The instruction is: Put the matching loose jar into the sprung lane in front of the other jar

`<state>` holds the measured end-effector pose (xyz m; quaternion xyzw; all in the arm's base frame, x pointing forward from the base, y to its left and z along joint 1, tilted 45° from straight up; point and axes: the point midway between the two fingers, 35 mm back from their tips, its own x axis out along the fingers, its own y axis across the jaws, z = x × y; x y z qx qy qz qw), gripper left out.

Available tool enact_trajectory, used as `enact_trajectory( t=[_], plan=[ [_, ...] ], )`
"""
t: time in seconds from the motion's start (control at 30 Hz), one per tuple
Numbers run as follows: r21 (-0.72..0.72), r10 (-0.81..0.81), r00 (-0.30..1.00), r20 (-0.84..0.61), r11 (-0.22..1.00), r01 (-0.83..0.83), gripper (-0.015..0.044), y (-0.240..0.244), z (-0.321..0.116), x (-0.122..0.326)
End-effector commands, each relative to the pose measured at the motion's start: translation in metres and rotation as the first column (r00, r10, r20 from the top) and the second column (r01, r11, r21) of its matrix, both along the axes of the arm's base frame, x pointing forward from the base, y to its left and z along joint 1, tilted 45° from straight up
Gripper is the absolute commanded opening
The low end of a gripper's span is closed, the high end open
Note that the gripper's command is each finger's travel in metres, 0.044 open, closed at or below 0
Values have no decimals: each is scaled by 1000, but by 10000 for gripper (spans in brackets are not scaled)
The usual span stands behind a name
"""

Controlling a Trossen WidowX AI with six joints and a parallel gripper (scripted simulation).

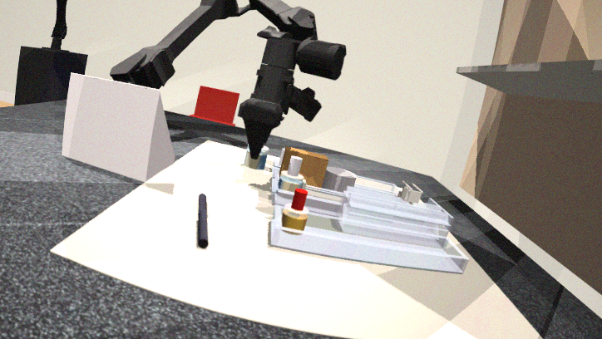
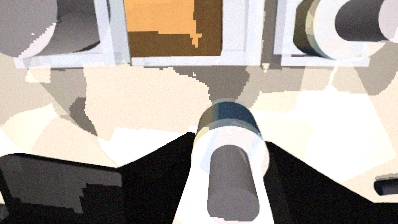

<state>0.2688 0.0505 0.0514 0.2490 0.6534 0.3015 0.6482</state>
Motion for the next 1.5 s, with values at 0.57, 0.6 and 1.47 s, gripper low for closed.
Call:
enact_trajectory(
  t=[0.57, 0.6, 1.47],
  plan=[
    [-25, 30, 999, 25, 999, -29, 0, -50, 53, 1],
    [-25, 34, 999, 29, 999, -33, 0, -50, 48, 4],
    [-25, 76, 994, 73, 997, -74, 0, -38, -32, 29]
  ],
)
